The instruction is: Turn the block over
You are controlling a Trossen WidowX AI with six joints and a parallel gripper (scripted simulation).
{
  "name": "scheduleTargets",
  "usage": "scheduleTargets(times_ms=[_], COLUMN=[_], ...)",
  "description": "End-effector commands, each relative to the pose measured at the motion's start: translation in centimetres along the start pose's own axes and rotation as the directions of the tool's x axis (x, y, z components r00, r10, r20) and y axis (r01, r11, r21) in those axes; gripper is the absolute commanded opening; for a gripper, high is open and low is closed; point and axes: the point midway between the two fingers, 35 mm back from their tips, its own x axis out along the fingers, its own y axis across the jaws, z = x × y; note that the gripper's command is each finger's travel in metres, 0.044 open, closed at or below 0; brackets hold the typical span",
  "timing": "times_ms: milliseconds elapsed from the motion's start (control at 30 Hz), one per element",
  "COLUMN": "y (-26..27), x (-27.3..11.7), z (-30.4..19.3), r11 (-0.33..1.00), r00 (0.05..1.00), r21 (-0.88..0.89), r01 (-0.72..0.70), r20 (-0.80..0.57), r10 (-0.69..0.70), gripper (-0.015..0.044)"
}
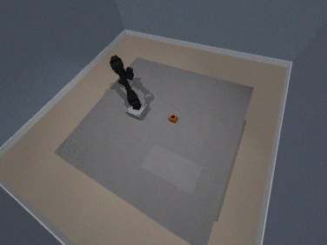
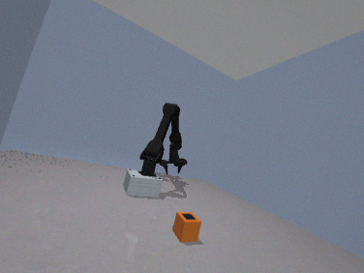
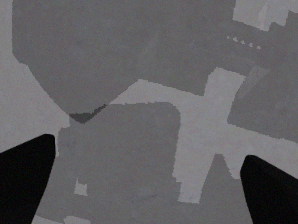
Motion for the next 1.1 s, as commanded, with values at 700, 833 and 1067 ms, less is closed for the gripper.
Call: scheduleTargets(times_ms=[700,833,1067], y=[13.8,12.4,7.1], x=[-4.7,-7.0,-11.1], z=[32.8,39.4,49.6], r11=[0.995,0.993,0.985], r00=[0.972,0.964,0.953], r21=[-0.032,-0.010,0.008], r01=[0.090,0.116,0.174], r20=[0.222,0.242,0.252], r10=[-0.081,-0.110,-0.170], gripper=[0.0440,0.0440,0.0440])
